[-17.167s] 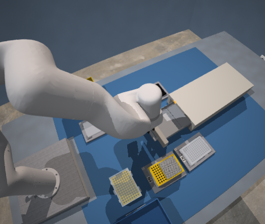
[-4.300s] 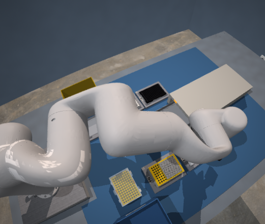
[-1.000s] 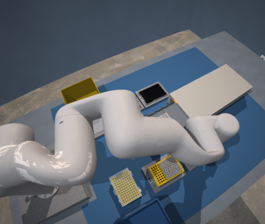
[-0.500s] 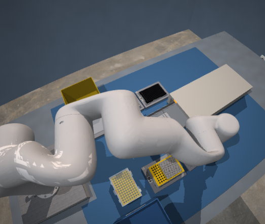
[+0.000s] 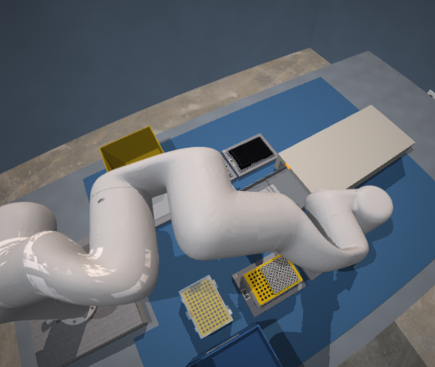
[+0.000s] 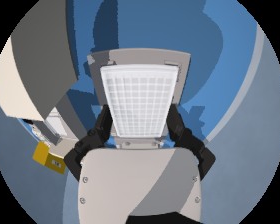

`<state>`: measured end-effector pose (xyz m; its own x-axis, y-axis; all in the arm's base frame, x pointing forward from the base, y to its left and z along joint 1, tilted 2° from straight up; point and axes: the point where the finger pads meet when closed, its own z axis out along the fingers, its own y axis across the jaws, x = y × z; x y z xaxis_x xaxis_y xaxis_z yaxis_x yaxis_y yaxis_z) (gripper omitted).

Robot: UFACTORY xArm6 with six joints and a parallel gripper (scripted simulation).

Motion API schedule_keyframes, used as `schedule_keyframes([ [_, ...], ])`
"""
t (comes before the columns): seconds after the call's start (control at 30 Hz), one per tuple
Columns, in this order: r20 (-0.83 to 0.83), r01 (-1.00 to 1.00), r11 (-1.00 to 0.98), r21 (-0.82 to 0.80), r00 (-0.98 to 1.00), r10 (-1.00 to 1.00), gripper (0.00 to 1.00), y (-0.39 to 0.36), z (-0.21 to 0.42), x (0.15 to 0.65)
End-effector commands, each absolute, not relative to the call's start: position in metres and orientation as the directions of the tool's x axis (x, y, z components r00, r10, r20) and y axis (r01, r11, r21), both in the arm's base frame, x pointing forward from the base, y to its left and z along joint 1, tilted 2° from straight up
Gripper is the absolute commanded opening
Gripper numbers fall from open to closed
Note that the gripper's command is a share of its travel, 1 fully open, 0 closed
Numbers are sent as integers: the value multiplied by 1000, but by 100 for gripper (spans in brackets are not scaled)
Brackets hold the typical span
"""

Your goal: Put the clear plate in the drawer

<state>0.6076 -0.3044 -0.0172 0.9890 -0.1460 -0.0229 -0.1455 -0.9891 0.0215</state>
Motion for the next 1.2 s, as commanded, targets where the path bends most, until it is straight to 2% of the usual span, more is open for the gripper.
schedule_keyframes([
  [0.0,-17,-146,-989,23,989,-146,0,-305,-13,609],
  [1.17,-17,-146,-989,23,989,-146,0,-305,6,610],
])
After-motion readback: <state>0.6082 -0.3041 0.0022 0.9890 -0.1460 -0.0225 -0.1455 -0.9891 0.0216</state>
